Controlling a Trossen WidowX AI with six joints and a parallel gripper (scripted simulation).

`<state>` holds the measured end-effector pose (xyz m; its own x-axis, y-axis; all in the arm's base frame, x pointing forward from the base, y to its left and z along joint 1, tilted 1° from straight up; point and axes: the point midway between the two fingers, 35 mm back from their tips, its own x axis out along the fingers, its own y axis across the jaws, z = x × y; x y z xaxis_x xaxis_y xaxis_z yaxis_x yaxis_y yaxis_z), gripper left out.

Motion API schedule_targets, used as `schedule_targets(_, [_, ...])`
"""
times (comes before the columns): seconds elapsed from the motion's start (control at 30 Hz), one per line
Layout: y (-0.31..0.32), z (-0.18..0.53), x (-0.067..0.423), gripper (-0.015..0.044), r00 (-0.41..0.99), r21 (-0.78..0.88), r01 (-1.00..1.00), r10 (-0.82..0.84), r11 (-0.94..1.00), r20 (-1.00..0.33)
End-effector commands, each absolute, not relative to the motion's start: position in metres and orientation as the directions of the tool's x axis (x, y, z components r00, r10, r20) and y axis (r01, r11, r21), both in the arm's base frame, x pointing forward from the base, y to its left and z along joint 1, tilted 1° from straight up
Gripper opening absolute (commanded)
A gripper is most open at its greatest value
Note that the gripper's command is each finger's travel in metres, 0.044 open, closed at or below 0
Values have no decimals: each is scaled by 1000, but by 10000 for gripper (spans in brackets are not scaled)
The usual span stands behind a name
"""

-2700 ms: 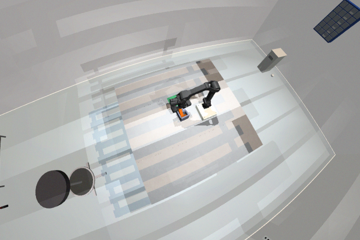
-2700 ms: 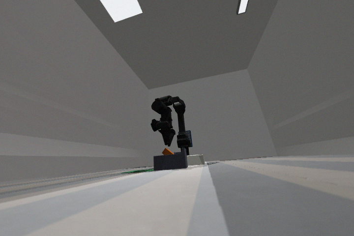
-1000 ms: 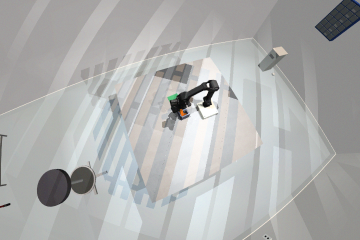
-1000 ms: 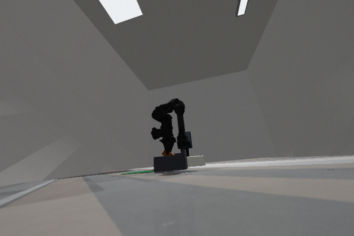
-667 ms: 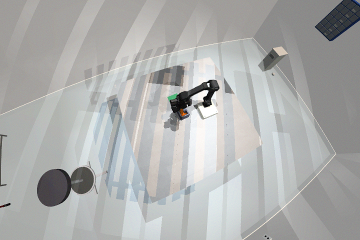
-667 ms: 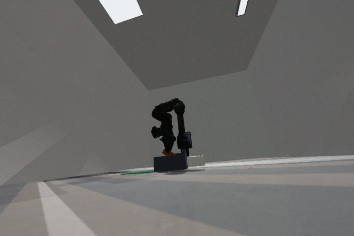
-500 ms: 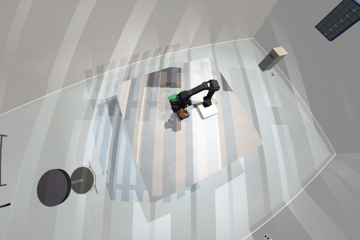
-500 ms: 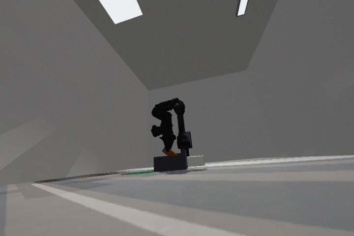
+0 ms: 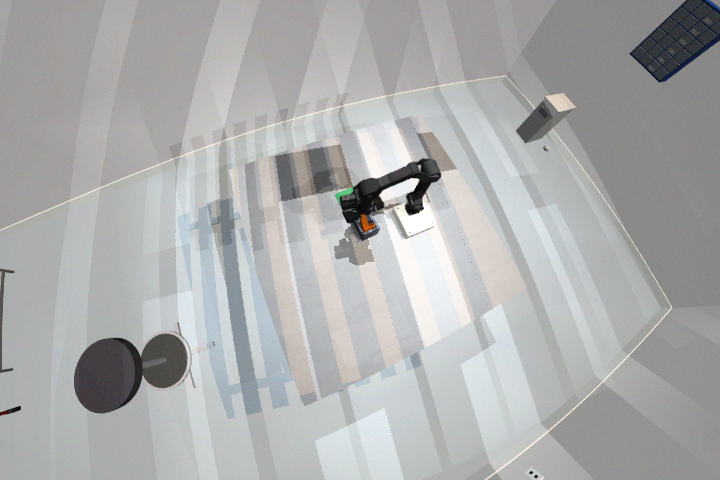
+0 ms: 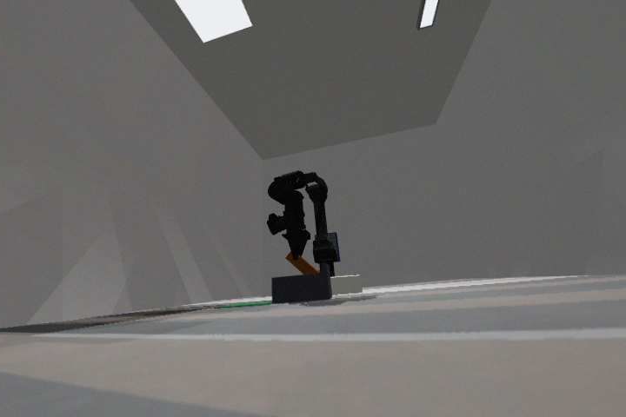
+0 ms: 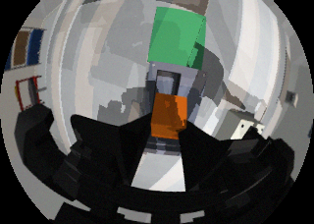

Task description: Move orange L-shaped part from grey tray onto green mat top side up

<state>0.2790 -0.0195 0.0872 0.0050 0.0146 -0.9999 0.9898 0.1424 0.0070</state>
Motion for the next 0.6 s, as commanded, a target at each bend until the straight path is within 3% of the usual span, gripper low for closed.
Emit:
schedule_targets(0.0, [-19, 99, 280, 0, 23, 25, 990, 19, 142, -1000])
schedule_targets(0.57, [-19, 126, 280, 0, 23, 25, 990, 19, 142, -1000])
